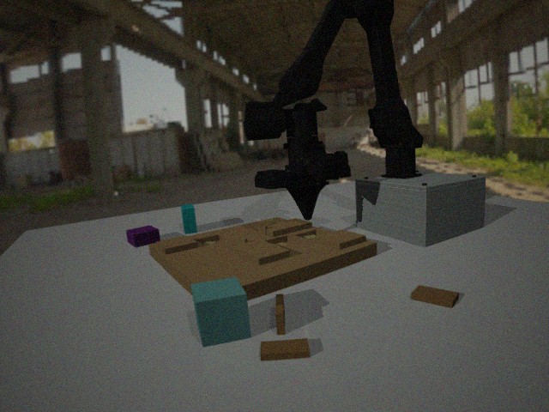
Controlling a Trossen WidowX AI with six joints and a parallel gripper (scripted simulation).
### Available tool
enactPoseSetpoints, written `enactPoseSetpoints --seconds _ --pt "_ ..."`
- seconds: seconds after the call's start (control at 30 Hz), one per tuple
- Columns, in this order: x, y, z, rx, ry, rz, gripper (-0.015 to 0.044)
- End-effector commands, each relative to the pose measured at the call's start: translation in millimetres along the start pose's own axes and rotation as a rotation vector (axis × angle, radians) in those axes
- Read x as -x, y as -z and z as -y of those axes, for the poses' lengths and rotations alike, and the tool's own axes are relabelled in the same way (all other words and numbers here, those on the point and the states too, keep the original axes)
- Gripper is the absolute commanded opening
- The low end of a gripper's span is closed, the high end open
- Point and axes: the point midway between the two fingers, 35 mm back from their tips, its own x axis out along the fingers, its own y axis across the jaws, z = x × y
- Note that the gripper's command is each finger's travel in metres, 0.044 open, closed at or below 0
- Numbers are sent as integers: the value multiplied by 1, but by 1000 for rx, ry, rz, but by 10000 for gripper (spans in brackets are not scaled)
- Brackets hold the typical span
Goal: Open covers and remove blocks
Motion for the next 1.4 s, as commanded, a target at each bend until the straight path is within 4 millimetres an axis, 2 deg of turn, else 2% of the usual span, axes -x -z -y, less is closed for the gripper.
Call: enactPoseSetpoints --seconds 0.0,0.63,0.67,0.73,1.2,1.37 --pt "7 1 2 5 5 -3 0" --pt "32 1 1 5 5 -3 0" --pt "26 0 0 -14 0 0 0" --pt "27 -2 5 -128 1 0 0" --pt "36 -29 52 -1348 5 5 0" --pt "38 -38 63 -1557 5 7 0"
